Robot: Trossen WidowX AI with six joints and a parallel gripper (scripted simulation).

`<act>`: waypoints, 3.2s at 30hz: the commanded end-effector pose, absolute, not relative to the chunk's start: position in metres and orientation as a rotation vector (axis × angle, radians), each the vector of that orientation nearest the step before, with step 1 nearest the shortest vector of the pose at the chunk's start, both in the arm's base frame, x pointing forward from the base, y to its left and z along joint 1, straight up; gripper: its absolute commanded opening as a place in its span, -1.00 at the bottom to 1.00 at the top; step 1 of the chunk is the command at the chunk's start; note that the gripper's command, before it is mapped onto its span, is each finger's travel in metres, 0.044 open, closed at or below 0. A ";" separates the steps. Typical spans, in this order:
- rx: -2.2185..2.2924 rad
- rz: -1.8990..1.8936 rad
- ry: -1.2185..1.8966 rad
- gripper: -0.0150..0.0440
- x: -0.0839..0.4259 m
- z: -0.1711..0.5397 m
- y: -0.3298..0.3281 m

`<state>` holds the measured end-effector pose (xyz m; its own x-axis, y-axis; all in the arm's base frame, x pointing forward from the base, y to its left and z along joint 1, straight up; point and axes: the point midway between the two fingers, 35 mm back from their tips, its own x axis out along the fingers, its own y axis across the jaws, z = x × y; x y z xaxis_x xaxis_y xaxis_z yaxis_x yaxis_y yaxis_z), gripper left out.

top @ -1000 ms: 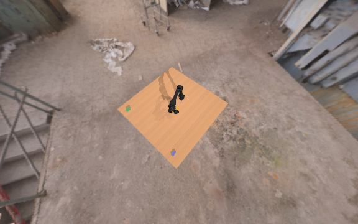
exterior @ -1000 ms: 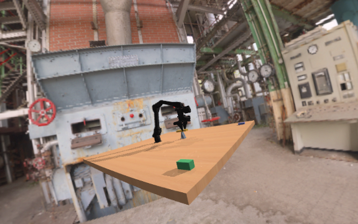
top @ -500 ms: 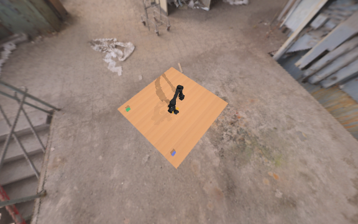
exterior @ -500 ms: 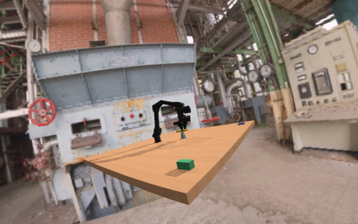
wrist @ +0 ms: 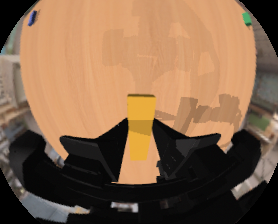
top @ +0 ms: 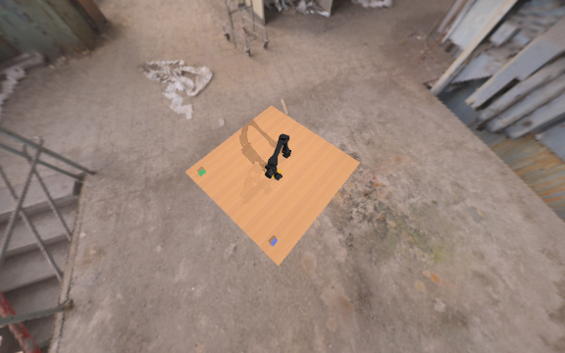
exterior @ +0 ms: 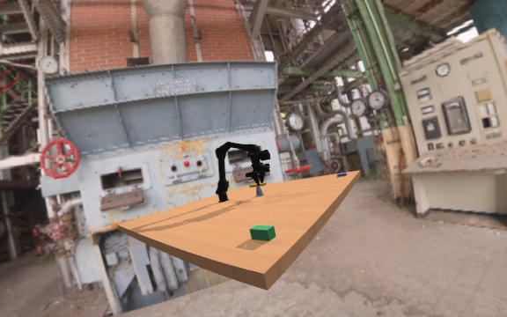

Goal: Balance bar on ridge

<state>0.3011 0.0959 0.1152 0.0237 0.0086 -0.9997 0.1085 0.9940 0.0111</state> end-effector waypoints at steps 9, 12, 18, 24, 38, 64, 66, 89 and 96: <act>0.093 -0.078 1.544 -0.49 0.302 0.113 0.096; 0.093 -0.078 1.544 -0.49 0.302 0.113 0.096; 0.093 -0.078 1.544 -0.49 0.302 0.114 0.096; 0.093 -0.078 1.544 -0.49 0.302 0.114 0.096; 0.093 -0.078 1.545 -0.49 0.301 0.115 0.096; 0.093 -0.078 1.545 0.07 0.301 0.115 0.096; 0.093 -0.078 1.545 0.07 0.301 0.115 0.096; 0.093 -0.078 1.545 0.08 0.301 0.115 0.096; 0.093 -0.078 1.545 0.09 0.301 0.115 0.096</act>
